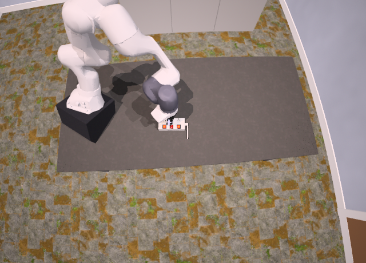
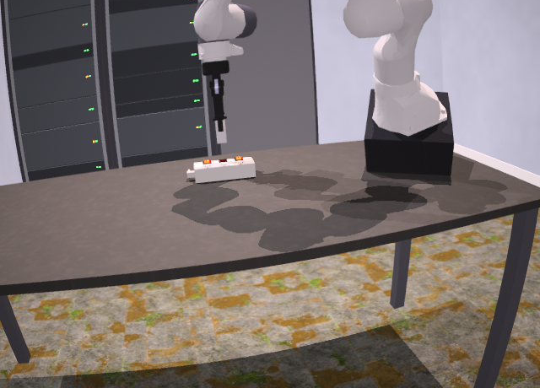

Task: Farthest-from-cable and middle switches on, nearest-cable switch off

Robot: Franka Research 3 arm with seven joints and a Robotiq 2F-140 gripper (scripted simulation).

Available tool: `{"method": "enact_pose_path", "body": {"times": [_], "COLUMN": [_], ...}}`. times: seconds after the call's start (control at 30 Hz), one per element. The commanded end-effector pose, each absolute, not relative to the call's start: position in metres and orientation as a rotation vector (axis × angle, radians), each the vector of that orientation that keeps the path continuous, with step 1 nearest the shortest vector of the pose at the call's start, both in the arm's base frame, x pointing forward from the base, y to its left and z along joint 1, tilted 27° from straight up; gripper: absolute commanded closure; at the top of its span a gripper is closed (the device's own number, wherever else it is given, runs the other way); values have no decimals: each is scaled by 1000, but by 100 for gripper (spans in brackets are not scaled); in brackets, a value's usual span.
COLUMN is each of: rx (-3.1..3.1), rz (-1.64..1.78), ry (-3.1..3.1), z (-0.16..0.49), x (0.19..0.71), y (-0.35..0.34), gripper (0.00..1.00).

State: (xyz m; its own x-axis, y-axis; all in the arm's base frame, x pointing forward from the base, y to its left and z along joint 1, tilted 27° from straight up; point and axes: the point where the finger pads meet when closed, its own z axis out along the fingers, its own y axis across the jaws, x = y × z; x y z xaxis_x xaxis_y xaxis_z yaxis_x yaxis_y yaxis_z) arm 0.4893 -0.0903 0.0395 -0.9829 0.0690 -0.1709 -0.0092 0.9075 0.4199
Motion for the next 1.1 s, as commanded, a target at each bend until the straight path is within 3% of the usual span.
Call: {"method": "enact_pose_path", "body": {"times": [0.0, 1.07], "rx": [-77, -77], "rz": [616, 617], "ry": [2858, 2857], "z": [39, 13], "x": [491, 496], "y": [-91, -79], "gripper": [100, 100]}}
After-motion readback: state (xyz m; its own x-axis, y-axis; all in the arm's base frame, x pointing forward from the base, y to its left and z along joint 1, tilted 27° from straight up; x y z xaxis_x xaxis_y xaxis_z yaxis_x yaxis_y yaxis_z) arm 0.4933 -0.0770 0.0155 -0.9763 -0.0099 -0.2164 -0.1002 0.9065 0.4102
